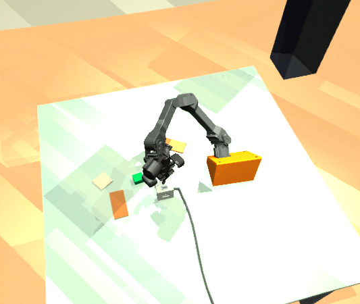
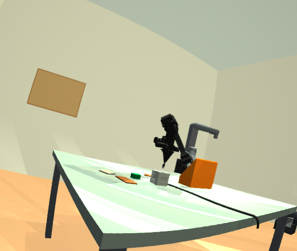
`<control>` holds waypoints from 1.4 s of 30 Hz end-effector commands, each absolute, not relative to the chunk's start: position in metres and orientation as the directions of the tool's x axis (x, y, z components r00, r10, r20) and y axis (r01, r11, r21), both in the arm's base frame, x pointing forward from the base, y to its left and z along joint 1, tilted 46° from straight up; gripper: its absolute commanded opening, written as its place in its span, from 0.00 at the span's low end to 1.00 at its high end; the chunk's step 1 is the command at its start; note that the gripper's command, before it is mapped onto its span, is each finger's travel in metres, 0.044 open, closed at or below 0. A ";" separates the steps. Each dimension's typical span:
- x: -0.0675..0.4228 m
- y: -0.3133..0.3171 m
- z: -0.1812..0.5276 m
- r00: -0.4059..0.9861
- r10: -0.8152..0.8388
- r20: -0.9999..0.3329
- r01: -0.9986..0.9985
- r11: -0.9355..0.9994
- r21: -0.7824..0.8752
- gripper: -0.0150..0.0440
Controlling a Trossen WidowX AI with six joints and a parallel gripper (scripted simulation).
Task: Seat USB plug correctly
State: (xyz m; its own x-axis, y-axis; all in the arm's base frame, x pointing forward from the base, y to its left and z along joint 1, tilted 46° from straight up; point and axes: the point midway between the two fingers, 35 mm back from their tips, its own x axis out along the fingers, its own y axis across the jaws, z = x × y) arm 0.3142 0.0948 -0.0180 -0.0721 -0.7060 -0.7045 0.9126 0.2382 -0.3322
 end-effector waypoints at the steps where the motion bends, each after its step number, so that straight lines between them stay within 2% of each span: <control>1: 0.314 0.094 -0.018 -0.073 -0.706 -0.704 0.947 0.172 -0.270 0.25; 16: 0.314 0.094 -0.018 -0.073 -0.706 -0.704 0.996 -0.092 -0.011 0.25; 42: 0.314 0.094 -0.019 -0.072 -0.702 -0.708 0.996 -0.088 -0.014 0.25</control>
State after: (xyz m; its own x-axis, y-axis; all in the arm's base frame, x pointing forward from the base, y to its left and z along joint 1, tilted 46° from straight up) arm 0.3143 0.0942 -0.0187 -0.0705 -0.7048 -0.7059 0.9959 -0.0900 -0.0096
